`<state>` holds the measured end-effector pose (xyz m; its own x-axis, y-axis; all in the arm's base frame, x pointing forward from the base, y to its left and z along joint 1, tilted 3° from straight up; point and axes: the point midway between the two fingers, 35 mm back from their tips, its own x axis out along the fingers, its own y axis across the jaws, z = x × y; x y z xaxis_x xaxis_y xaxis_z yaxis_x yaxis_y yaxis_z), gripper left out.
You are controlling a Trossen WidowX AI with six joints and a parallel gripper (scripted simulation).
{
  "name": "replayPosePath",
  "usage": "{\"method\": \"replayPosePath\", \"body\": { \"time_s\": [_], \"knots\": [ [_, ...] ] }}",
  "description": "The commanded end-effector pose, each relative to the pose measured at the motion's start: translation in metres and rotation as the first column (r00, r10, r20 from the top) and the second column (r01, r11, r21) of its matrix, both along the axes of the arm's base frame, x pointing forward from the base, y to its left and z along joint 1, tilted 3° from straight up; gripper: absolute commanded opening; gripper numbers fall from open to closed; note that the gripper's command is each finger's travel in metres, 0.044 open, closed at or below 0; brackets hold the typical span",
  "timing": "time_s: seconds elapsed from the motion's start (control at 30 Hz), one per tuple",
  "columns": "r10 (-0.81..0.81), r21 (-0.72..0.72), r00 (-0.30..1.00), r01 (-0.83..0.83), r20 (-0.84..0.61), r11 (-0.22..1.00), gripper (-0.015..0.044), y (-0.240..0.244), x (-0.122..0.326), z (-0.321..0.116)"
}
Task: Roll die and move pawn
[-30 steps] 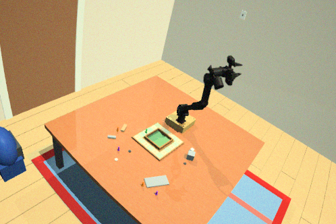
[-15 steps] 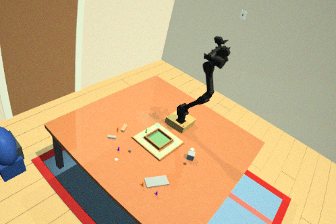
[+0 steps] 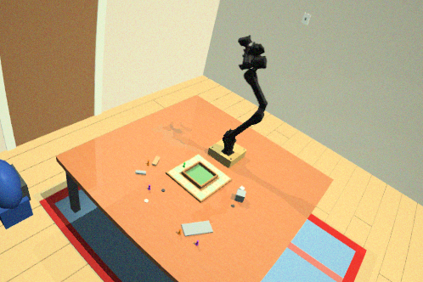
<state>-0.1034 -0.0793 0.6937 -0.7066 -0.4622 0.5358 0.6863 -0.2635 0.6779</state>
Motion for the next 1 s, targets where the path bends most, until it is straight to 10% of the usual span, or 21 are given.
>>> {"method": "replayPosePath", "body": {
  "time_s": [0.0, 0.5, 0.97],
  "knots": [
    [0.186, 0.072, 0.981, -0.182, -0.050, 0.981, 0.0275, -0.054, 0.034, -0.008],
    [0.723, 0.393, 0.676, -0.632, -0.142, 0.668, 0.0275, -0.149, 0.206, -0.073],
    [0.982, 0.649, 0.166, -0.739, -0.085, 0.181, 0.0275, -0.112, 0.378, -0.167]
  ]
}}
